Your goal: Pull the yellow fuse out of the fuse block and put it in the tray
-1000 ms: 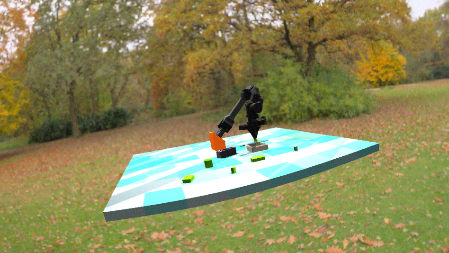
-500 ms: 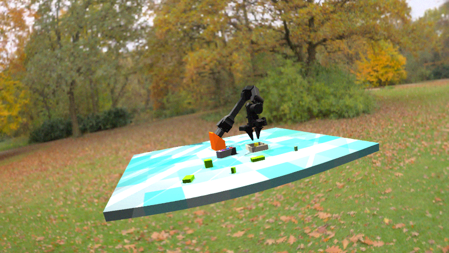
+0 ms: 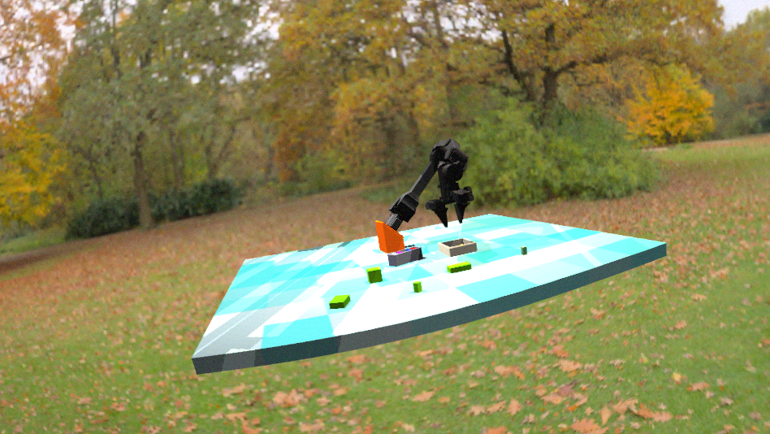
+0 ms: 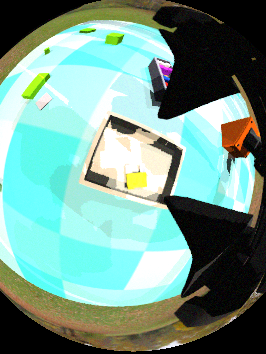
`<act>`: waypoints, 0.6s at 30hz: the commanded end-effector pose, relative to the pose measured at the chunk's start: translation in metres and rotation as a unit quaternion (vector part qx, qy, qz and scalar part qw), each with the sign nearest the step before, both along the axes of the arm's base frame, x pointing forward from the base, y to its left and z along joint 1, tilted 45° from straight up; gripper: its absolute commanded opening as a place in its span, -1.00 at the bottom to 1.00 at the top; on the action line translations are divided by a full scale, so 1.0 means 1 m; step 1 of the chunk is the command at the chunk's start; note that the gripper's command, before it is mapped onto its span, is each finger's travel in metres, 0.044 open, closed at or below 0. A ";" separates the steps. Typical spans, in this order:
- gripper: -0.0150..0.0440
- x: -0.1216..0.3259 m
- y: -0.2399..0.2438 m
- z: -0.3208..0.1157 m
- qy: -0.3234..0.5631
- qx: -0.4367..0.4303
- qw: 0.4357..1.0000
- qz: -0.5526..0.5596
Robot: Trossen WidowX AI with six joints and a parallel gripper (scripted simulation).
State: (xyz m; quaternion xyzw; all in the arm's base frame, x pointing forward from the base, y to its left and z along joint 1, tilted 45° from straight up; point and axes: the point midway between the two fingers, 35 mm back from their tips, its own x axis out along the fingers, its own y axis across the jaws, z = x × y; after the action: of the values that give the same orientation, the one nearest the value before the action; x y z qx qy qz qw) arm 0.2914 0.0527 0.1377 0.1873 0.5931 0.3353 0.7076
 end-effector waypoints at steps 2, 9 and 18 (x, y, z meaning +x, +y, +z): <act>0.63 0.000 0.000 0.000 0.000 0.000 1.000 0.000; 0.63 0.000 0.000 0.000 0.000 0.000 1.000 0.000; 0.63 0.000 0.000 0.000 0.000 0.000 1.000 0.000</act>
State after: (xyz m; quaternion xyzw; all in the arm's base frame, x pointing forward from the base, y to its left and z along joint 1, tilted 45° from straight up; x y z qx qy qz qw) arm 0.2914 0.0525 0.1381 0.1871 0.5929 0.3355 0.7077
